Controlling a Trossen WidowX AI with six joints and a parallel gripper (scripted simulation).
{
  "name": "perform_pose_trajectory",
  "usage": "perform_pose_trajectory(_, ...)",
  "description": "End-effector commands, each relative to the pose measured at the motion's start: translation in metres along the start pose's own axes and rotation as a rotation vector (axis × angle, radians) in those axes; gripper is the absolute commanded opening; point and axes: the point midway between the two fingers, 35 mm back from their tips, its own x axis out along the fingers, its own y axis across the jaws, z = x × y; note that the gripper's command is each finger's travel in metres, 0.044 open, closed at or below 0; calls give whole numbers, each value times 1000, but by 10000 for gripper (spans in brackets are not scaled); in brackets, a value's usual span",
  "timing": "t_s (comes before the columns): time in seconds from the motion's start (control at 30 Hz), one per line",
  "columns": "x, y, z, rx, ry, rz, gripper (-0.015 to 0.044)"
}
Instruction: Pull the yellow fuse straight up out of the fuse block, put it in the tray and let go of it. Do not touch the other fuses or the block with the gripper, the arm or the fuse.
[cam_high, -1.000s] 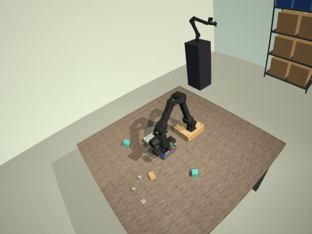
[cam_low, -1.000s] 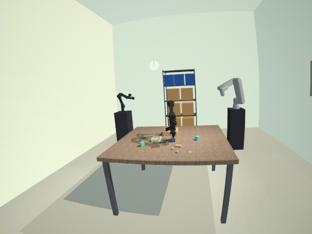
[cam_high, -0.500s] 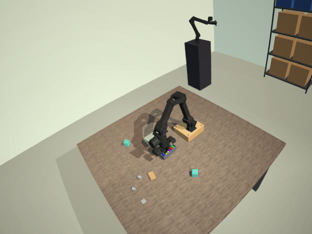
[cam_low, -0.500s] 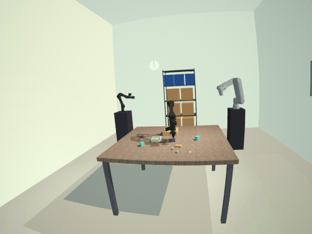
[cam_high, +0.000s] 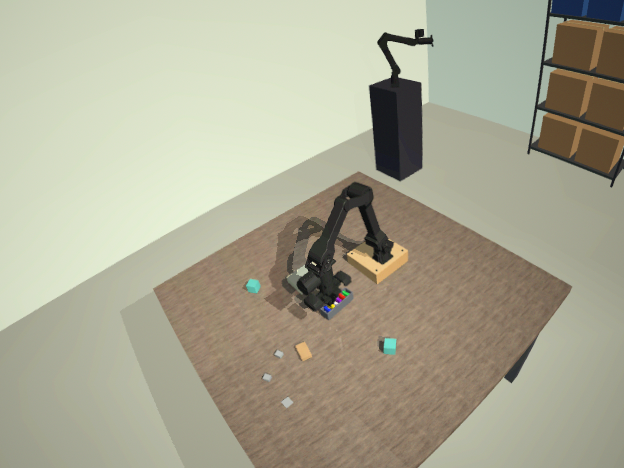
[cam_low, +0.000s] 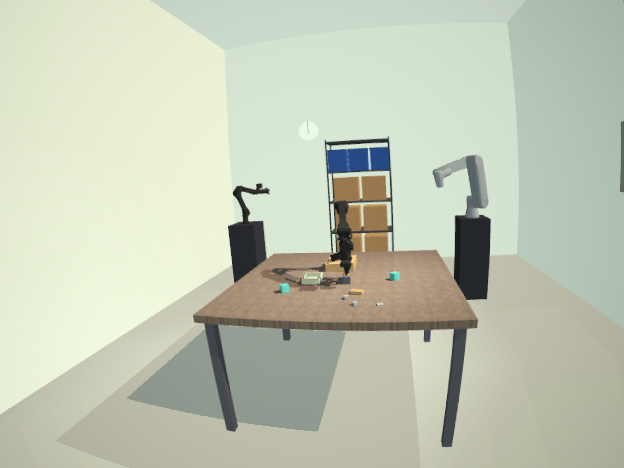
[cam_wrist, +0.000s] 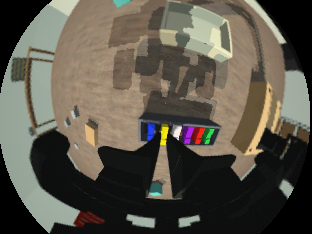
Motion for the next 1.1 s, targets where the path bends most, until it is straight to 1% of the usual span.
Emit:
perform_pose_trajectory(0.0,-3,0,0,0,-1,0,0)
perform_pose_trajectory(1.07,-18,0,0,-3,-4,0,0)
